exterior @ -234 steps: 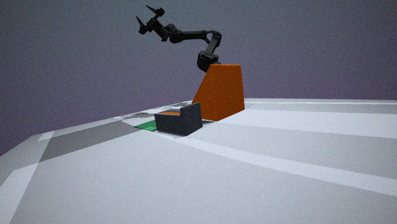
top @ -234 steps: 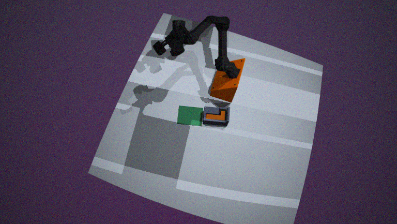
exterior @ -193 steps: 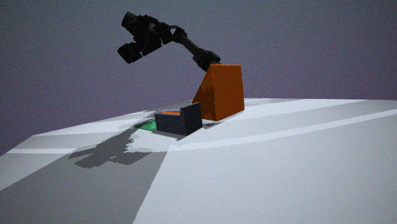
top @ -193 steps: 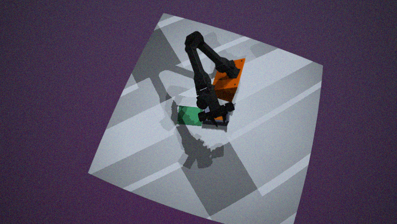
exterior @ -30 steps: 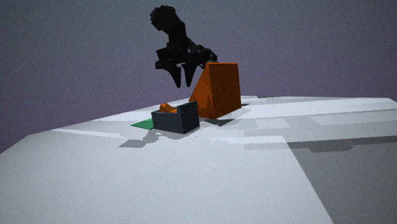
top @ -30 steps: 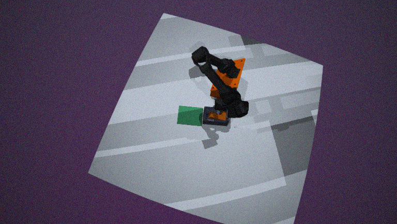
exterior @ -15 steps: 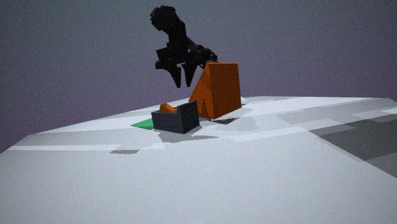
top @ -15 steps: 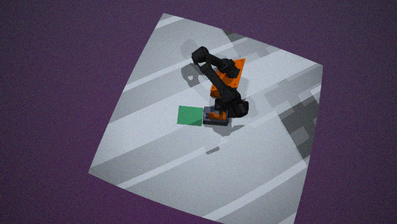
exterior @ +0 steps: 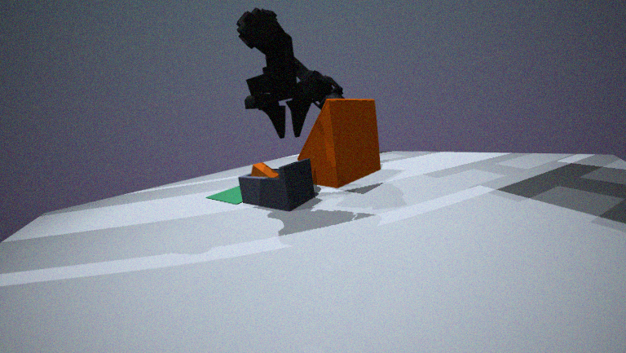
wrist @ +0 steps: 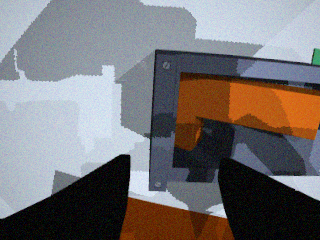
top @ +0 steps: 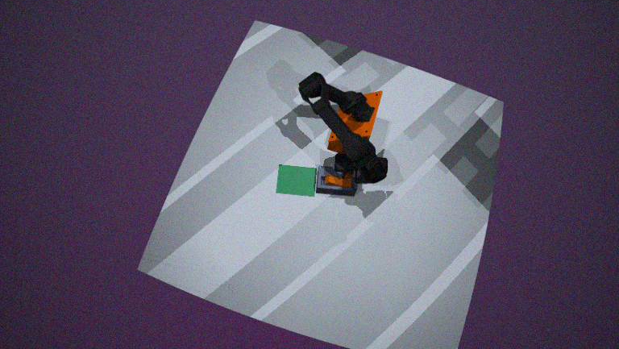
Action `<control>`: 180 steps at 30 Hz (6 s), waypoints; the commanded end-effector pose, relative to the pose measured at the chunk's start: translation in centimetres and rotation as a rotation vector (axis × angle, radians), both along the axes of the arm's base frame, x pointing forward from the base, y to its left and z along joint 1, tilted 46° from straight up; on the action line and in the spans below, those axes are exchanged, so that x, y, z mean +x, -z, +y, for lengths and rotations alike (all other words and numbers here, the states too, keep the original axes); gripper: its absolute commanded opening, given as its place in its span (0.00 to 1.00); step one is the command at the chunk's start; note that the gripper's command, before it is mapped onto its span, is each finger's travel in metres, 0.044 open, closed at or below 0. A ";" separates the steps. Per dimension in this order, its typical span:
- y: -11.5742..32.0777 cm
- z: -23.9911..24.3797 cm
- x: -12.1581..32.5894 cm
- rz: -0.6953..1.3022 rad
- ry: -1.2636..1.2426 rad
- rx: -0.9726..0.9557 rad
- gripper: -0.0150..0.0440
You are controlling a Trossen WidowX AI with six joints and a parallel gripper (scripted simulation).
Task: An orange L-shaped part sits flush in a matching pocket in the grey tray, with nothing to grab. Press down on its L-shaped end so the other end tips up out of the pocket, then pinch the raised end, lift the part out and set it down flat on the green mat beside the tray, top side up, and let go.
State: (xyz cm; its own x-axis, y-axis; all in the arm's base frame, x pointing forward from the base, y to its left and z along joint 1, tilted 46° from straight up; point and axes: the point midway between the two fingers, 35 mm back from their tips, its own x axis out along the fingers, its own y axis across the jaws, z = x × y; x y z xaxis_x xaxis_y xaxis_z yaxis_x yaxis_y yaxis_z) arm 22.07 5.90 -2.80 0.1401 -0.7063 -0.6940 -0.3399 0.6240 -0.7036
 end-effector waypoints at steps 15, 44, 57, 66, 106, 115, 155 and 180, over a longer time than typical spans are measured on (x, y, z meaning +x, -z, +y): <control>3.7 -3.7 0.9 -0.005 0.002 0.006 0.56; 6.7 -7.0 1.4 -0.007 0.004 0.002 0.56; 7.3 -7.7 1.5 -0.007 0.005 0.000 0.56; 7.3 -7.7 1.5 -0.007 0.005 0.000 0.56; 0.0 0.0 0.0 0.001 -0.002 0.000 0.56; 0.0 0.0 0.0 0.001 -0.002 0.000 0.56; -5.6 -4.4 3.6 -1.116 1.096 0.224 0.73; -2.4 -7.6 4.3 -1.116 1.095 0.224 0.73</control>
